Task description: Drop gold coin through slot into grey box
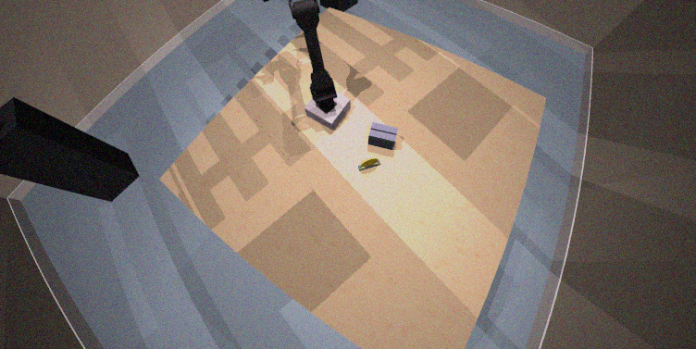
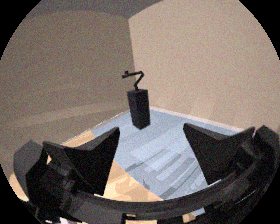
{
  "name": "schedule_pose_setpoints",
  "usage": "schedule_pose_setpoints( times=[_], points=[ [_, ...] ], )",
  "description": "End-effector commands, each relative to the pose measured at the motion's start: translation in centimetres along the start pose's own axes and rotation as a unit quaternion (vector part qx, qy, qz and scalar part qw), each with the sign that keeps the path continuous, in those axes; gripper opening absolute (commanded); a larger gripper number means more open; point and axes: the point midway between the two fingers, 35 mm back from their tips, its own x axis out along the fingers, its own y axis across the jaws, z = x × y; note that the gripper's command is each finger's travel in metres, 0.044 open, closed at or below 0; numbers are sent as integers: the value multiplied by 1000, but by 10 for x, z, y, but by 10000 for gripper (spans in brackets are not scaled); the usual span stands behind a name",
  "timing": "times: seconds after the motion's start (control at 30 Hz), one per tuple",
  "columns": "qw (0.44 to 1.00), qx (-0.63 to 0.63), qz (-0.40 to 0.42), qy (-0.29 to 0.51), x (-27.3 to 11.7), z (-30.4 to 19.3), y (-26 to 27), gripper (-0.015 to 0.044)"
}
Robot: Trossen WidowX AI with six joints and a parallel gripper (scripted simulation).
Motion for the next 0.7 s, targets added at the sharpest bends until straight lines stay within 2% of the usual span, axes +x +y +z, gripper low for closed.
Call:
schedule_pose_setpoints(
  times=[0.0,0.1,0.27,0.47,0.67],
  points=[
    [1000,1,-2,1,0,0,0,374],
    [999,20,-42,16,-10,0,-8,295],
    [985,39,-166,38,-96,-20,-39,164],
    [949,68,-302,65,-202,-47,-50,161],
    [893,107,-427,95,-307,-77,-34,161]
  ],
)
